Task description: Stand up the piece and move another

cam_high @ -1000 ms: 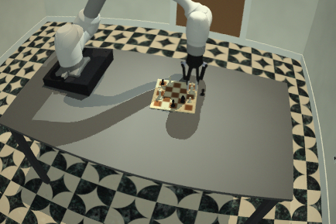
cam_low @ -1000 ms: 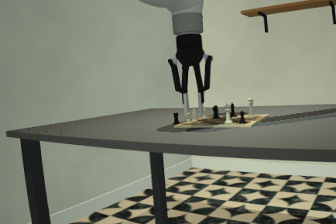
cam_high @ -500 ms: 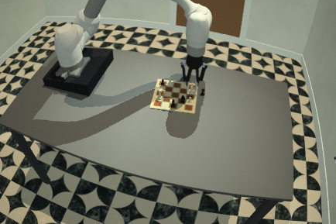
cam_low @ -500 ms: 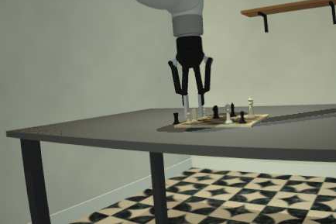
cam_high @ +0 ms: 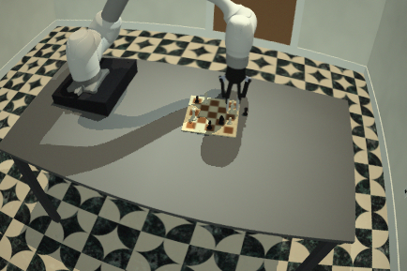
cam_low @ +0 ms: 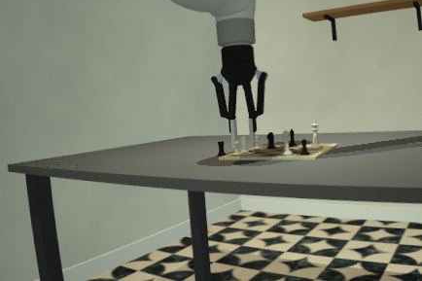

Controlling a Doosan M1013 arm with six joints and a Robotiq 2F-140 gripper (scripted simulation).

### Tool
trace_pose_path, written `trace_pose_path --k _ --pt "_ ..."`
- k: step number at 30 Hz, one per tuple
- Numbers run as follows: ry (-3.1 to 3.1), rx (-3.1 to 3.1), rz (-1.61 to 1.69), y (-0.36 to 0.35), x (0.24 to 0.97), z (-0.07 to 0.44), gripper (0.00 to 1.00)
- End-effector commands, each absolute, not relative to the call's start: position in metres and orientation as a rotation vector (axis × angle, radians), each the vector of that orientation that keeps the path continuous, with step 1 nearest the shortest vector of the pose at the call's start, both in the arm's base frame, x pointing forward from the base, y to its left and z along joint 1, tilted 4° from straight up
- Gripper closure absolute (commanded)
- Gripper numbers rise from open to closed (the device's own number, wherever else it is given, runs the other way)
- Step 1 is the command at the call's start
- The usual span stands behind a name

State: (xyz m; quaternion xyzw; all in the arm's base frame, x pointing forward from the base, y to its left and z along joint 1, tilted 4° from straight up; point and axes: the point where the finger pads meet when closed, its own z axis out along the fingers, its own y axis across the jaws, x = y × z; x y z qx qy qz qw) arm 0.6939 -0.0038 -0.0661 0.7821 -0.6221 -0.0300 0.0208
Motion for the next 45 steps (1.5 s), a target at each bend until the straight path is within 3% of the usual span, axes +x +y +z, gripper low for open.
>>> trace_pose_path --k 1,13,14,45 --pt "-1.929 2.425 -0.093 -0.0037 0.694 -0.066 0.77" --pt "-1.929 2.425 -0.093 -0.0037 0.694 -0.066 0.77" --pt "-1.929 2.425 -0.093 -0.0037 0.694 -0.066 1.0" --pt "-1.929 2.425 -0.093 -0.0037 0.694 -0.066 1.0"
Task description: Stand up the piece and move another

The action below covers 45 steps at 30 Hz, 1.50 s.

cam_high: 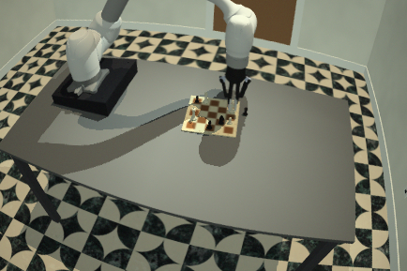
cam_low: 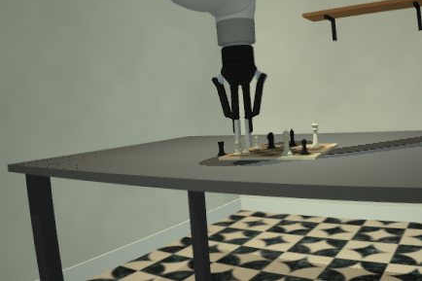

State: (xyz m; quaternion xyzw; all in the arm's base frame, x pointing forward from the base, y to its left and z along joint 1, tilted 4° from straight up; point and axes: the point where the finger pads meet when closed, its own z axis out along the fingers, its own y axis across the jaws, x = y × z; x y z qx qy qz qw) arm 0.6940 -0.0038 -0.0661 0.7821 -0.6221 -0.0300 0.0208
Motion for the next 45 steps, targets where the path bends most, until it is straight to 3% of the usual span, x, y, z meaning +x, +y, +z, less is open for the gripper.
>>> trace_pose_path --k 1,10,24,45 --pt "-1.929 2.425 -0.093 -0.004 0.694 -0.066 1.0" --pt "-1.929 2.425 -0.093 -0.004 0.695 -0.057 1.0" --pt "-1.929 2.425 -0.093 -0.004 0.701 0.03 1.0" --pt "-1.668 2.619 -0.099 0.002 0.689 0.035 1.0"
